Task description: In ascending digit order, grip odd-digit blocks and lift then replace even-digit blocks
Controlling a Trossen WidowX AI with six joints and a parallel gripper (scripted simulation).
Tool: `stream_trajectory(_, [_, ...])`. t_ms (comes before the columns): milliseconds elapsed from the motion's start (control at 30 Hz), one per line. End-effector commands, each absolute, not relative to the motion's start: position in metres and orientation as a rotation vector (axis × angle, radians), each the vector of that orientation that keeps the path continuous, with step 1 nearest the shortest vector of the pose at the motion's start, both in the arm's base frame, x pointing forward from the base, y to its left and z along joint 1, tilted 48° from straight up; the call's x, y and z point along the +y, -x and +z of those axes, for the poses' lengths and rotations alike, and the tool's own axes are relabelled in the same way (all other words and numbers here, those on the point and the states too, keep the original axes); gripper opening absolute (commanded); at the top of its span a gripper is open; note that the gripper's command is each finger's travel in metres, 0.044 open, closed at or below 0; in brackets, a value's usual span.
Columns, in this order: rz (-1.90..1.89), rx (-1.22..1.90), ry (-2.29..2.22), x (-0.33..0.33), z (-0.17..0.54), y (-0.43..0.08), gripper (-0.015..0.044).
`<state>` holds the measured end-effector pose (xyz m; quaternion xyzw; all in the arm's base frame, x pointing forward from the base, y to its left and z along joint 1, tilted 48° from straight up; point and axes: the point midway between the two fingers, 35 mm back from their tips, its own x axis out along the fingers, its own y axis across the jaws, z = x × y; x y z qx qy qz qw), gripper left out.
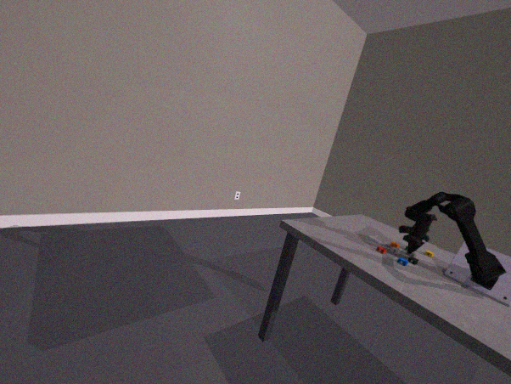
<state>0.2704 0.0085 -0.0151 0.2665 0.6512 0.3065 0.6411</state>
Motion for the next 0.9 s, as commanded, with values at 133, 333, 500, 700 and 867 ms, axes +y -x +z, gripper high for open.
stream_trajectory(133, [0.698, 1.487, -0.613, 0.009, -0.016, -0.27, 0.012])
stream_trajectory(333, [0.698, 1.487, -0.613, 0.009, -0.016, -0.27, 0.0199])
stream_trajectory(500, [0.698, 1.487, -0.613, 0.009, -0.016, -0.27, 0.033])
stream_trajectory(700, [0.698, 1.487, -0.613, 0.009, -0.016, -0.27, 0.04])
stream_trajectory(867, [0.697, 1.488, -0.612, -0.018, 0.008, -0.272, 0.04])
